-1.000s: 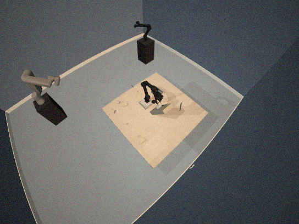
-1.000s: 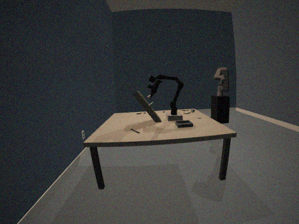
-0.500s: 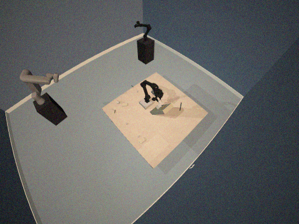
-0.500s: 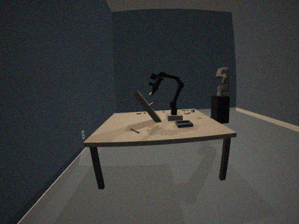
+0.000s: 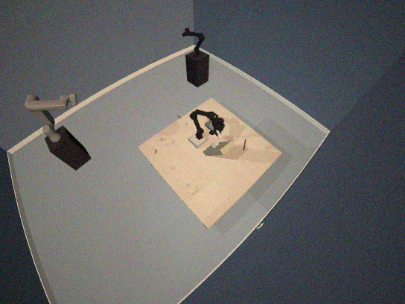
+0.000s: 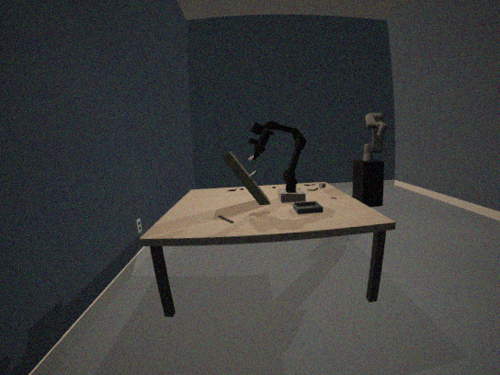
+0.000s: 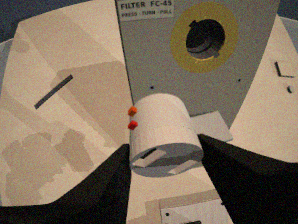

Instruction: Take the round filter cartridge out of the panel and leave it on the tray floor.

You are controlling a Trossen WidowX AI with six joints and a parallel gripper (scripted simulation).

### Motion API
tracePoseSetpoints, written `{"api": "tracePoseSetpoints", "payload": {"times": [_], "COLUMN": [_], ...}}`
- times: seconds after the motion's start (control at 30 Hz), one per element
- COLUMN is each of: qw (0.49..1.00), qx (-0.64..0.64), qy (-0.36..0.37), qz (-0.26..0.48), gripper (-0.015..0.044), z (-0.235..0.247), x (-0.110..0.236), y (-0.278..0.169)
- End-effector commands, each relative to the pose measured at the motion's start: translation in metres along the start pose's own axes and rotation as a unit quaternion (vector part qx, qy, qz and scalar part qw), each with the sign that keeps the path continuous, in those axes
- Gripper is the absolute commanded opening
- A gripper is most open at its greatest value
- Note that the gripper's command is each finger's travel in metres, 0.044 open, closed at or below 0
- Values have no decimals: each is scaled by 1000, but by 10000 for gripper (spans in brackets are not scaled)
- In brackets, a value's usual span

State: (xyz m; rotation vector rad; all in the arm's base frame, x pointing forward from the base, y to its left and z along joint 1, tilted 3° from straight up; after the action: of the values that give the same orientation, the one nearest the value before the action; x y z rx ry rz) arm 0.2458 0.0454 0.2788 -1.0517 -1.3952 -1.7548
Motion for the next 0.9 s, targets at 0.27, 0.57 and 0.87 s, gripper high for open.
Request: {"api": "tracePoseSetpoints", "payload": {"times": [0.27, 0.57, 0.87], "qw": [998, 982, 949], "qx": [55, 166, 274], "qy": [32, 94, 155], "qz": [6, 18, 28], "gripper": [0, 0, 0], "z": [30, 69, 102], "x": [-2, -1, 3], "y": [-14, -42, -75]}}
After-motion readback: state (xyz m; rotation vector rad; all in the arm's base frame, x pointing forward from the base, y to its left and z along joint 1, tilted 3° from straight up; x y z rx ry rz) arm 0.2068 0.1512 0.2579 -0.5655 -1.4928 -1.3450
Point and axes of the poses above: the point midway between the two fingers, 35 mm back from their tips, its own x axis back along the fingers, its own z axis across the jaws, y = z × x, the point moved 1 cm from there along x, back along the fingers, and after that the axes turned 10 degrees about -x, right-handed, at the moved point
